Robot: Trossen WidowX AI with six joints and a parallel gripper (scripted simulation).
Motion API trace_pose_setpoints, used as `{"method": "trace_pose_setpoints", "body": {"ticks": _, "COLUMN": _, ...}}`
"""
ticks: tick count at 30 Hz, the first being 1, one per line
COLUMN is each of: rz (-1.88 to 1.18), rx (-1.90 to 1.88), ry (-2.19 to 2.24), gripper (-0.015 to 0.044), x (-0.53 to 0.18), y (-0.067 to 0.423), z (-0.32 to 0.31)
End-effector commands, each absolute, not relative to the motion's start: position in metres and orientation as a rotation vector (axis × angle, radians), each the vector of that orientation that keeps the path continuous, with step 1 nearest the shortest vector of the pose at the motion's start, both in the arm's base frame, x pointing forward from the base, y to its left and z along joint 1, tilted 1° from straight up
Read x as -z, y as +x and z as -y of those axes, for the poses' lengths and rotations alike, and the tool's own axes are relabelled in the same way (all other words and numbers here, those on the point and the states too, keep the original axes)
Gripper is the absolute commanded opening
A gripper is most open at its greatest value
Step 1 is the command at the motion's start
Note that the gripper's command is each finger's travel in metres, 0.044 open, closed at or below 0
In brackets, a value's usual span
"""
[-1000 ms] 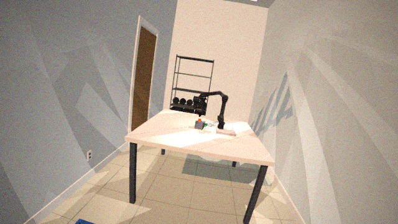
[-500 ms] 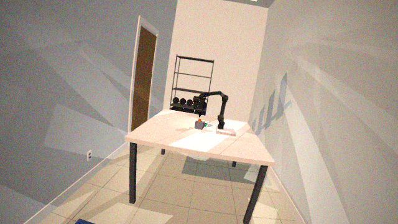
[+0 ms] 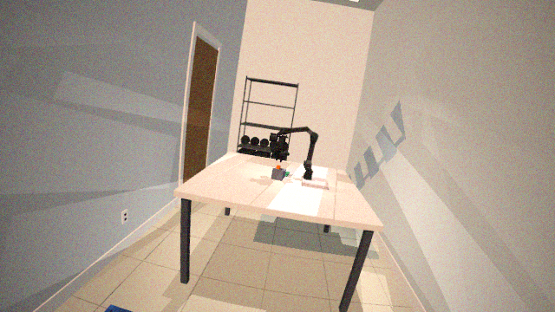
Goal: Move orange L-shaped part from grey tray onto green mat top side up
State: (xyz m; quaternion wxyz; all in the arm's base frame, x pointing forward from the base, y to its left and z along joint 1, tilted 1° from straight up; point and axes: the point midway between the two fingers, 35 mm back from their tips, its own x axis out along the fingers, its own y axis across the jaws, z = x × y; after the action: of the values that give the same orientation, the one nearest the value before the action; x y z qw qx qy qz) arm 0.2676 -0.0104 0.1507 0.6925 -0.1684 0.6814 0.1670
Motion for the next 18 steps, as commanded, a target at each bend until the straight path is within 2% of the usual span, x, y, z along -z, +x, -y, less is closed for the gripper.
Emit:
{"method": "trace_pose_setpoints", "body": {"ticks": 1, "rz": -1.367, "rx": -0.912, "ry": -0.923, "gripper": 0.0280, "x": -0.1524, "y": 0.2571, "z": 0.0479}}
{"method": "trace_pose_setpoints", "body": {"ticks": 18, "rz": -1.338, "rx": -0.975, "ry": -0.985, "gripper": 0.0280, "x": -0.1515, "y": 0.2562, "z": 0.0505}}
